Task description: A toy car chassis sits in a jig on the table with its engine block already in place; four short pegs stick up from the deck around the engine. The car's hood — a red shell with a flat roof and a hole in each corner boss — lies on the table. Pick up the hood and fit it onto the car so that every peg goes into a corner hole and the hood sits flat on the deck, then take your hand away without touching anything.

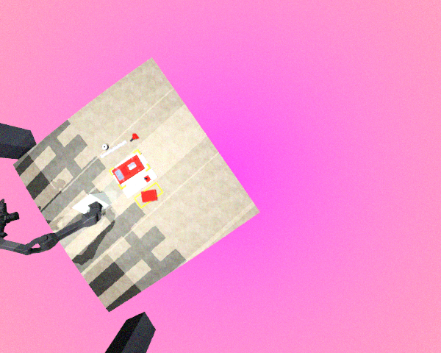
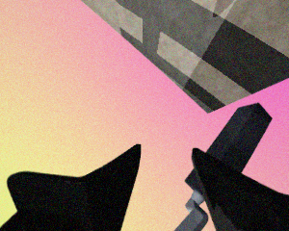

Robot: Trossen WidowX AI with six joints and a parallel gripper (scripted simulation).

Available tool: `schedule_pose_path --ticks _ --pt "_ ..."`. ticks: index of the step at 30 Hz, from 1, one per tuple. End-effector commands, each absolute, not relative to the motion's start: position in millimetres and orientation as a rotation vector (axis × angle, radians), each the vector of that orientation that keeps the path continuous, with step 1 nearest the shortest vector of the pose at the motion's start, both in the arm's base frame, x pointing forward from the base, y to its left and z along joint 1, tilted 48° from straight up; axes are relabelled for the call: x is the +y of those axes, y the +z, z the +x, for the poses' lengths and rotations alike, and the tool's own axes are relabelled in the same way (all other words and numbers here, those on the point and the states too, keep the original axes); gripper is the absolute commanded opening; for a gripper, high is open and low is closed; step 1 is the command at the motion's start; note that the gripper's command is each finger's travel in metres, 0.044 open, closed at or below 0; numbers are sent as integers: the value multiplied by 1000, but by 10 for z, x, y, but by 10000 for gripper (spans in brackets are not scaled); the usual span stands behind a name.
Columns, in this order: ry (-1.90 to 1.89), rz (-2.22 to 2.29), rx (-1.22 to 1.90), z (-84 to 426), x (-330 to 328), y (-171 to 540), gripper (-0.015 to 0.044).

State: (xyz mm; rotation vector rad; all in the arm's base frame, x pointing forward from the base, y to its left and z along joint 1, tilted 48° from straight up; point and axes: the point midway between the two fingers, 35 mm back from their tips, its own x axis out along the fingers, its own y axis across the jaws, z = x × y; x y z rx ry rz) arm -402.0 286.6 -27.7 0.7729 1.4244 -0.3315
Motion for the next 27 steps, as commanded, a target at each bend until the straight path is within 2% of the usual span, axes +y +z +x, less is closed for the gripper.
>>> schedule_pose_path --ticks 1,8,9,27 --pt "-337 780 1423 -4008 2880 -274 246" --pt "-554 1057 1337 -3520 3355 -166 430" --pt "-587 1101 1321 -3437 3423 -149 440" --pt "-1157 1899 865 -1675 4294 149 440"
